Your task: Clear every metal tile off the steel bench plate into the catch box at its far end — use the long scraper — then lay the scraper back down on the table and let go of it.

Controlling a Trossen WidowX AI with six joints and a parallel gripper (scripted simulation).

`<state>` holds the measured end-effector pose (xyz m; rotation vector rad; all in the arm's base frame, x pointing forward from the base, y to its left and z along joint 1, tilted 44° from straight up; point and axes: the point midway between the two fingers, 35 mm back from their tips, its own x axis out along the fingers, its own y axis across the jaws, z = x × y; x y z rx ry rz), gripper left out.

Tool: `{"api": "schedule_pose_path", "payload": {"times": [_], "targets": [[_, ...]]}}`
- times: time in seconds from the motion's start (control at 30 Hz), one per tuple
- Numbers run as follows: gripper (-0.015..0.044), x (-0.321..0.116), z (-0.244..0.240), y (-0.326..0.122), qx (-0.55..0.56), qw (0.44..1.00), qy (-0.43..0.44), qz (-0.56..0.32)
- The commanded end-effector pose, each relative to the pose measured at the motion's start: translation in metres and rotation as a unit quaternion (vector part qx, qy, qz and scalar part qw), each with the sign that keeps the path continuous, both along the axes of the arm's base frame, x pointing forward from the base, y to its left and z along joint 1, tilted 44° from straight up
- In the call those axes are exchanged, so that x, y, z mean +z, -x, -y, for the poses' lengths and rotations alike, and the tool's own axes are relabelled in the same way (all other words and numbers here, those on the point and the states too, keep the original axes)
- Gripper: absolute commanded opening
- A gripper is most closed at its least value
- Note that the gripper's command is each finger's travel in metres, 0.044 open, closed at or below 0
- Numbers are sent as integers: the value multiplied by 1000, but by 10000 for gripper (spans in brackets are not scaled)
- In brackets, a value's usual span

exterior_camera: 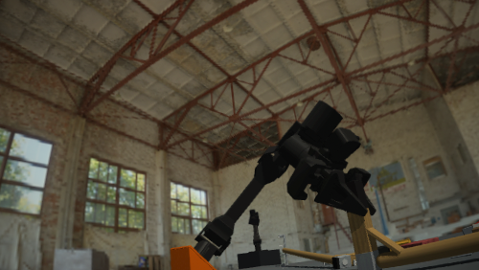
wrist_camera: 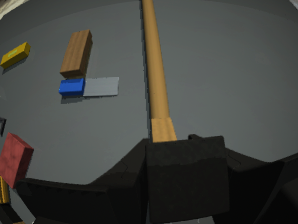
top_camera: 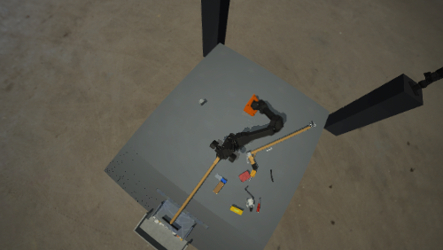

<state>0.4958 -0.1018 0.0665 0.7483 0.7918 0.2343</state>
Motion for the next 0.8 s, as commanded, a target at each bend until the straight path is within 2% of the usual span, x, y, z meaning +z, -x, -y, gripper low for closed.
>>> {"api": "schedule_pose_path", "payload": {"times": [0.0, 0.77], "targets": [[0, 5, 4, -7, -5, 1000, 3, 6], [0, 2, 3, -30, -2, 1000, 0, 2]]}}
